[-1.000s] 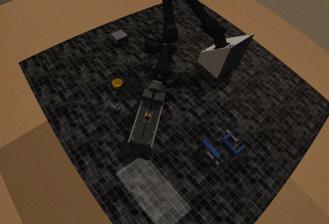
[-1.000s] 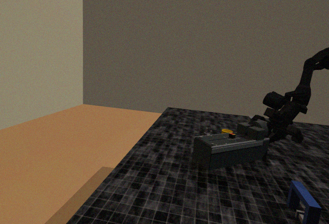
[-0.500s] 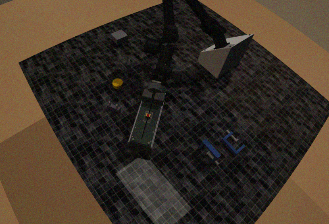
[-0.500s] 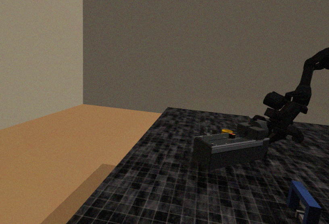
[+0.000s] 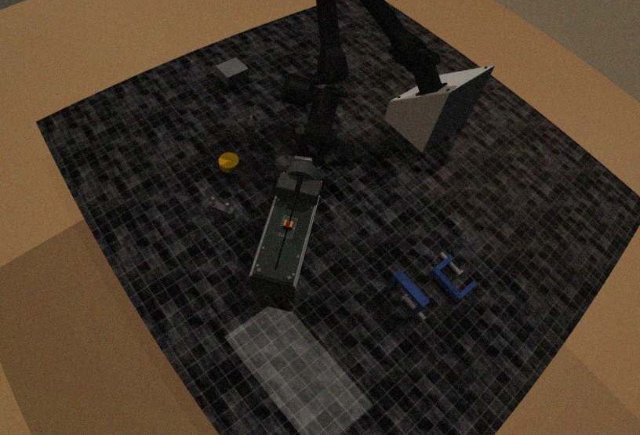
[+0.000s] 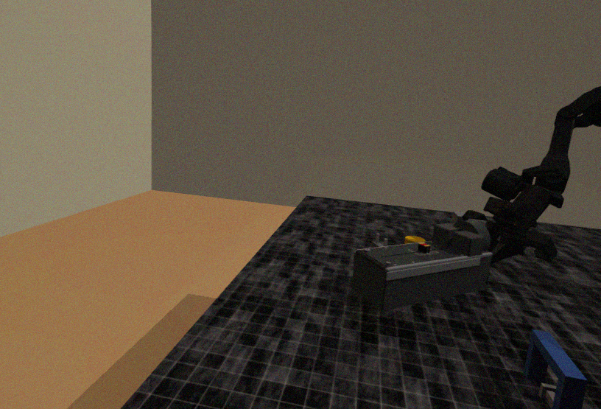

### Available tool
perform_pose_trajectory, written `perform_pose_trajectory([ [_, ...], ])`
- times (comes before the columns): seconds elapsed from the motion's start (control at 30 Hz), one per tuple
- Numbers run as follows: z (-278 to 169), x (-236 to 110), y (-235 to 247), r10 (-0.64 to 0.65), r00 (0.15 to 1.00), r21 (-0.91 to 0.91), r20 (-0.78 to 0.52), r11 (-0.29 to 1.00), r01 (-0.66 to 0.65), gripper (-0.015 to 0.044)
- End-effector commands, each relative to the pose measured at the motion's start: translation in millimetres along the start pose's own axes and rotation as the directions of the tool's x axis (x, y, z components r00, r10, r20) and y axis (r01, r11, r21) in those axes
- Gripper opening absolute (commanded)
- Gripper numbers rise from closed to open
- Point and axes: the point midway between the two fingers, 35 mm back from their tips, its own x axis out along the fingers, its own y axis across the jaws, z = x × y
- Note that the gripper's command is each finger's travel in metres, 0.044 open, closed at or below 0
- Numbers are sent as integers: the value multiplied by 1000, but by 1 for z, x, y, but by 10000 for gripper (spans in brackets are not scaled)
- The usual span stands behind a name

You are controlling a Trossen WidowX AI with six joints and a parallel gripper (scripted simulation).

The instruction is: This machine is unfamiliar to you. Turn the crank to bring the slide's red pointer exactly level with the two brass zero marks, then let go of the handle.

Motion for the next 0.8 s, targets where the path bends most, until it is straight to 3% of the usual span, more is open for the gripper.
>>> perform_pose_trajectory([
  [0.0,1,-1,9,22,1000,-3,1,1000,-22,0],
  [0.77,10,-11,22,22,1000,-3,1,1000,-22,0],
])
